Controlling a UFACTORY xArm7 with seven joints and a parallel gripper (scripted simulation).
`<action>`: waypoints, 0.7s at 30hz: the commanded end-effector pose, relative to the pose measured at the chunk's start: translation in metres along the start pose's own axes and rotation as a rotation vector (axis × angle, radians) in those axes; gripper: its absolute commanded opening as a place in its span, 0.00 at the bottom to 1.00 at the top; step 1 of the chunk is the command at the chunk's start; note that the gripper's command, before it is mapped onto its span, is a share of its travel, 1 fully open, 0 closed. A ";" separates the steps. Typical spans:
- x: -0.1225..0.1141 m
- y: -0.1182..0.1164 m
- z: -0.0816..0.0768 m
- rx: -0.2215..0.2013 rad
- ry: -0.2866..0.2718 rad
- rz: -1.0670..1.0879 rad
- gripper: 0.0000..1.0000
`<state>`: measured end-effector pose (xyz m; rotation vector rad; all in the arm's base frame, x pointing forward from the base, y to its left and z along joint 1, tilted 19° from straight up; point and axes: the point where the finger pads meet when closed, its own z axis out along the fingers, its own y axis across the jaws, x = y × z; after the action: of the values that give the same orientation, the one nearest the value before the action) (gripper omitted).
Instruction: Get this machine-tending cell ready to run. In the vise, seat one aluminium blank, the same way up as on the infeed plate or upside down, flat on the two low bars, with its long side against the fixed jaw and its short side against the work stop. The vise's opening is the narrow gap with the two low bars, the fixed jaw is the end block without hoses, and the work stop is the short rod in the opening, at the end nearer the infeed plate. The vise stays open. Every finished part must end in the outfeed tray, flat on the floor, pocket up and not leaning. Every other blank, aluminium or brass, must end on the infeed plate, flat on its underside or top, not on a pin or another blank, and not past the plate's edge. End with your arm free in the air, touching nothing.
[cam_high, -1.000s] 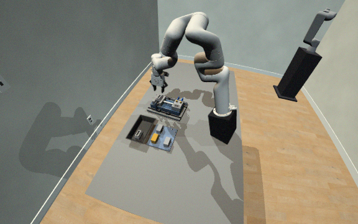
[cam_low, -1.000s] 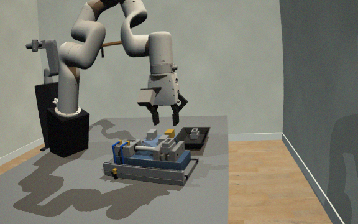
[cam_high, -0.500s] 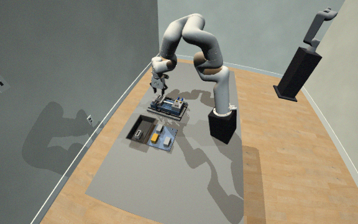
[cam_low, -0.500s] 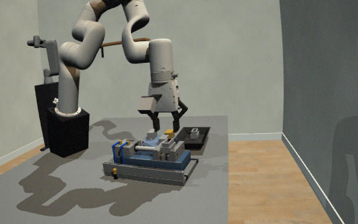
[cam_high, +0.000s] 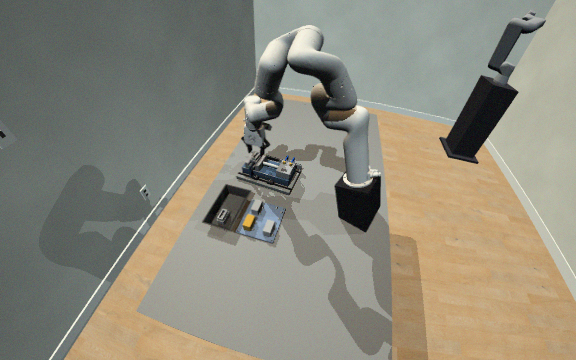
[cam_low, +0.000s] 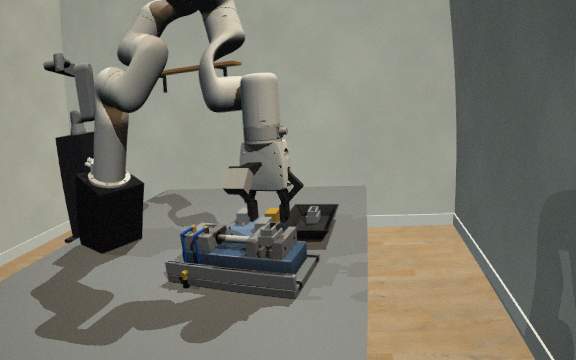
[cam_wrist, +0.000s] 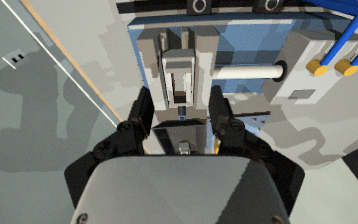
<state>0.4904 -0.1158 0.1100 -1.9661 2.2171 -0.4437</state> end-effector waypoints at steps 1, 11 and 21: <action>0.000 -0.001 0.003 0.003 0.000 0.000 0.69; 0.000 -0.001 0.006 0.003 0.000 0.000 0.69; 0.000 -0.001 0.006 0.003 0.000 0.000 0.69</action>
<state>0.4925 -0.1166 0.1039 -1.9662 2.2167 -0.4434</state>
